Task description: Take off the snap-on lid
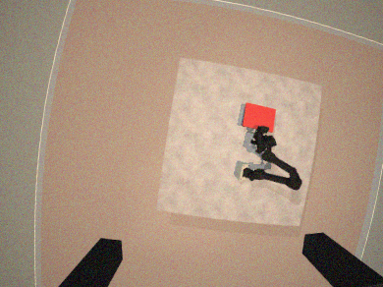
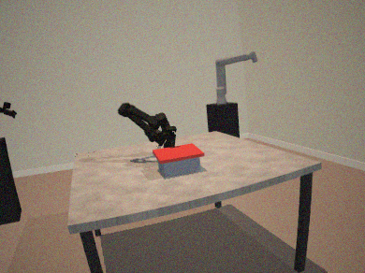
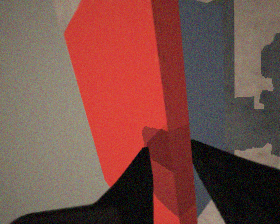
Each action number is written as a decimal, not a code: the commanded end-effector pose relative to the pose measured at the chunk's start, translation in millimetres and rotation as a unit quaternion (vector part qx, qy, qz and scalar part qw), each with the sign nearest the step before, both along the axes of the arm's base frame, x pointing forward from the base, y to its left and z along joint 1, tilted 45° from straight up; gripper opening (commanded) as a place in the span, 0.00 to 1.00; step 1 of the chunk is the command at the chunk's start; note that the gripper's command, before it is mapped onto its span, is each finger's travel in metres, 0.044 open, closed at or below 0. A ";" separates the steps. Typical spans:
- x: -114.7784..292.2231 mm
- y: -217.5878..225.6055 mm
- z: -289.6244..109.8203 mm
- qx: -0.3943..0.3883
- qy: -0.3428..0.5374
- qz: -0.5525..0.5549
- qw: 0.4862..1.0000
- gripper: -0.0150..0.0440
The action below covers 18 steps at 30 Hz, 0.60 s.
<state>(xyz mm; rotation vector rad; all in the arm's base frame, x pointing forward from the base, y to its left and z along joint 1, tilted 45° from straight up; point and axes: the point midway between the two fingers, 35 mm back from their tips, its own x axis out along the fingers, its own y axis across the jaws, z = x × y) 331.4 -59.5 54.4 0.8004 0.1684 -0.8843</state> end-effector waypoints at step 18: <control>2.0 -0.6 -0.2 0.000 0.001 0.000 1.000 0.25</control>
